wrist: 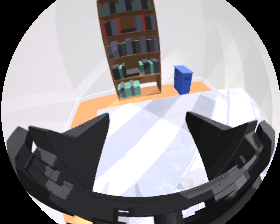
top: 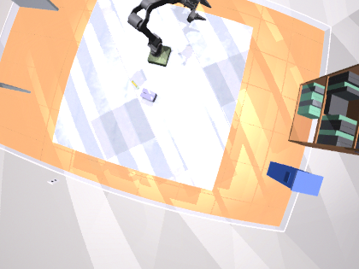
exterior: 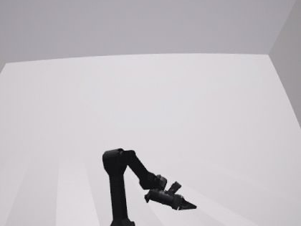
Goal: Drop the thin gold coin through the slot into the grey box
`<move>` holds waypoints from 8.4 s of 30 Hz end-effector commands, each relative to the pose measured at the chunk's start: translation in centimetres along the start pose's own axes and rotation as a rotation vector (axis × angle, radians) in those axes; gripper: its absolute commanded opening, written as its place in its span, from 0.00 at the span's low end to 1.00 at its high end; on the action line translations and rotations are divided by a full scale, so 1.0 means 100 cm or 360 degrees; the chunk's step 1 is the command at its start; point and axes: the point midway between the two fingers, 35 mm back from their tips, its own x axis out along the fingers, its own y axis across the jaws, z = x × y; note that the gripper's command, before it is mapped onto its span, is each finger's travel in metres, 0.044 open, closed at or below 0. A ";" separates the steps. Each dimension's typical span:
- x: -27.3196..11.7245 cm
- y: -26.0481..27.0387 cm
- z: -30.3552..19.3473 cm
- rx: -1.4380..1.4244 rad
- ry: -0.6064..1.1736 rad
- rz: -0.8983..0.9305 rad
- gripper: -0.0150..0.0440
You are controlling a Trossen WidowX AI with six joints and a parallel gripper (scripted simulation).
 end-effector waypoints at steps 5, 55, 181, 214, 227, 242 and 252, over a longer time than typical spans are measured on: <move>0.036 -0.036 0.007 -0.0154 0.0074 -0.0207 0.71; -0.180 -0.546 -0.093 0.0178 0.2047 -0.0872 0.53; -0.257 -0.522 -0.146 0.0460 0.1900 -0.0704 0.25; -0.243 -0.541 -0.137 -0.0135 0.2000 -0.0280 0.25; -0.216 -0.549 -0.127 -0.0128 0.2000 -0.0286 0.25; -0.182 -0.557 -0.114 -0.0135 0.1991 -0.0284 0.25; -0.158 -0.560 -0.105 -0.0139 0.1985 -0.0282 0.25</move>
